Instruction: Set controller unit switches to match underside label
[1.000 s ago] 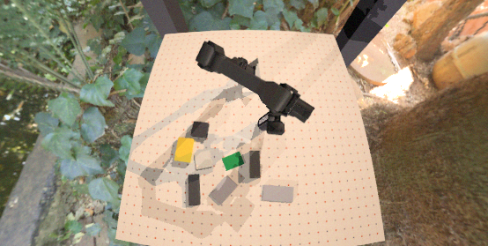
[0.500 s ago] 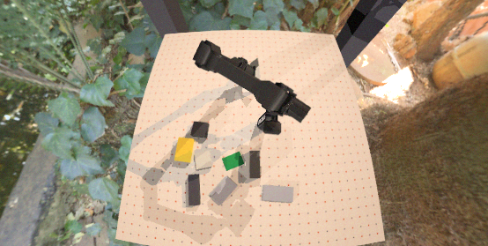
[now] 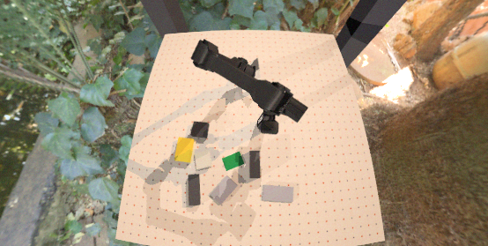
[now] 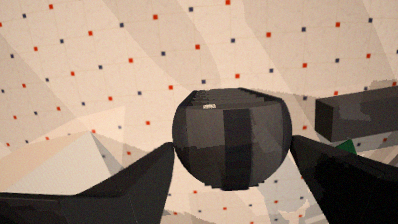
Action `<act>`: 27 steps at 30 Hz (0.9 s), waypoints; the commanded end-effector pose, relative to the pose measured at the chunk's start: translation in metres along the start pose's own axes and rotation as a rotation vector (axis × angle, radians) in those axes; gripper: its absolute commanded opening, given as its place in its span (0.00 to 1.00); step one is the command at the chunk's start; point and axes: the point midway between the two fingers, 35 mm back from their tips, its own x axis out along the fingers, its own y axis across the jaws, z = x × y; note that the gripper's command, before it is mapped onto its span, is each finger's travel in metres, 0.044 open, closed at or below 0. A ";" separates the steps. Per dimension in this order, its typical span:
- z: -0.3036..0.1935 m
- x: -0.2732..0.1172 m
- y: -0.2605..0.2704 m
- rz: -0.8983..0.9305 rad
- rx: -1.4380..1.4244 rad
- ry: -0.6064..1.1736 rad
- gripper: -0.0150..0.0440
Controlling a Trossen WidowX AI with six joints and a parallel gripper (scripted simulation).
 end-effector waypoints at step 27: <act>-0.028 0.001 0.000 0.004 -0.005 0.015 0.83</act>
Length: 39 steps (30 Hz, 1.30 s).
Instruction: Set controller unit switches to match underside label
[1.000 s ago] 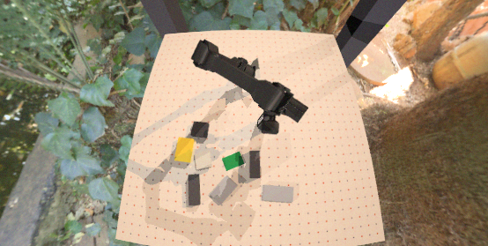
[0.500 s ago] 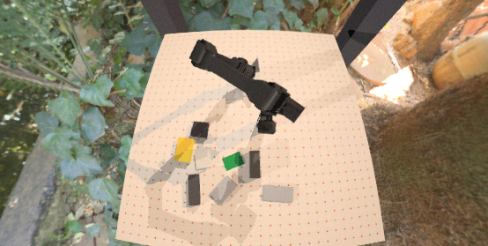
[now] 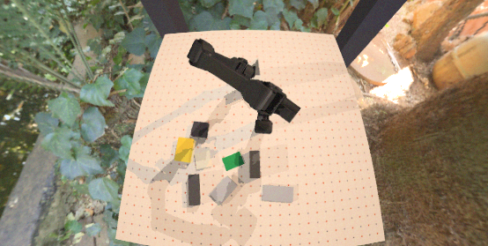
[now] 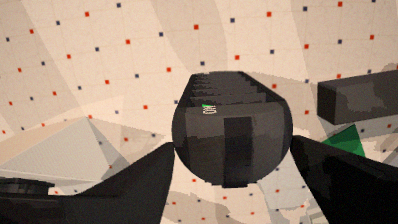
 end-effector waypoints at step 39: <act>-0.037 0.008 0.000 0.001 -0.007 0.012 0.83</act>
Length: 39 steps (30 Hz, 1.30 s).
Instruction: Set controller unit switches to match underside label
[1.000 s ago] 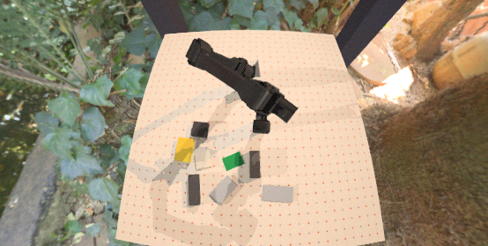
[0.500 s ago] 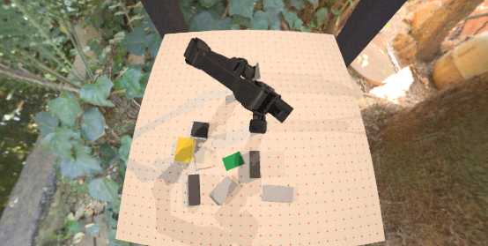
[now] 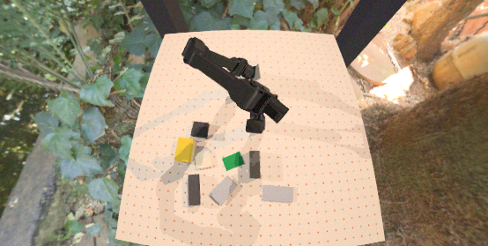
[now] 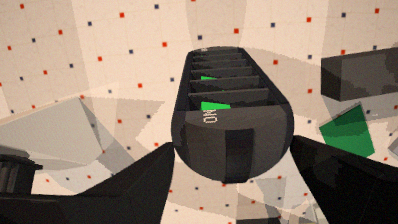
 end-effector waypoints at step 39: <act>-0.035 0.015 0.000 0.003 -0.004 0.014 0.83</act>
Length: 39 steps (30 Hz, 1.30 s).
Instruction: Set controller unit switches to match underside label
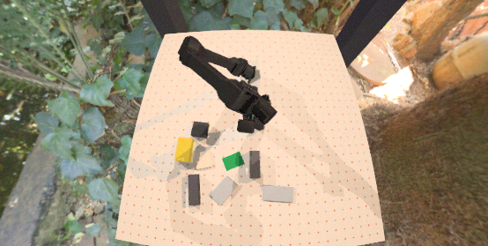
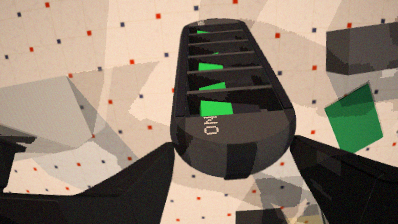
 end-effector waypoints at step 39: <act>-0.030 0.021 0.001 0.007 -0.002 0.012 0.83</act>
